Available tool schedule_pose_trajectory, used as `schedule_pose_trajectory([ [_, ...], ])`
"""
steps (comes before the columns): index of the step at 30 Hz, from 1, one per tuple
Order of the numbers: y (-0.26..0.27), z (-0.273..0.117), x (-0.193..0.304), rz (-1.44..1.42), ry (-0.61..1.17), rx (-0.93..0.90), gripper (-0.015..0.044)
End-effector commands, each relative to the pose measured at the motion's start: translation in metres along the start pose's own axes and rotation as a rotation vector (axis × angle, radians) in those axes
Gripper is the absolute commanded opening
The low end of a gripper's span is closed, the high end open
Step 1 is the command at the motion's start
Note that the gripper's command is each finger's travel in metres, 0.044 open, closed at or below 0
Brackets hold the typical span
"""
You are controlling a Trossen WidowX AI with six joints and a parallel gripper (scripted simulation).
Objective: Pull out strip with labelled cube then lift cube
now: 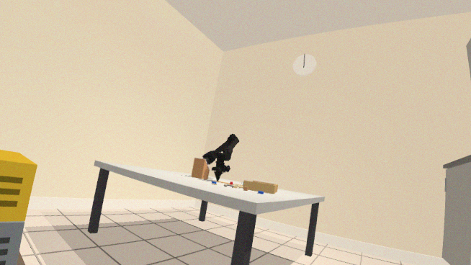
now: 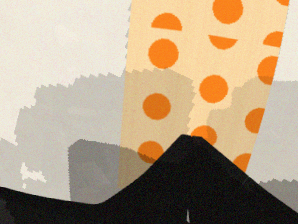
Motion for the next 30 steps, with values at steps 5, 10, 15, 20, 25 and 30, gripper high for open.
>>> schedule_pose_trajectory([
  [5,0.003,0.004,0.011,0.014,0.037,-0.004,0.0],
  [10,0.003,0.004,0.011,0.014,0.037,-0.004,0.0],
  [15,0.003,0.004,0.011,0.014,0.037,-0.004,0.0],
  [20,0.003,0.004,0.011,0.014,0.037,-0.004,0.0],
  [25,-0.001,-0.035,-0.004,0.012,0.031,0.0,0.0],
  [30,-0.001,-0.042,-0.004,0.014,0.037,-0.002,0.0],
])
Point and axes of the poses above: the point midway between the two fingers, 35 mm back from their tips, its own z axis out along the fingers, its own y axis across the jaws, x = y × z, the point moved 3 cm from there along -z, back along the fingers, and after that the axes turned 5 degrees about z, right-handed, at the moved point
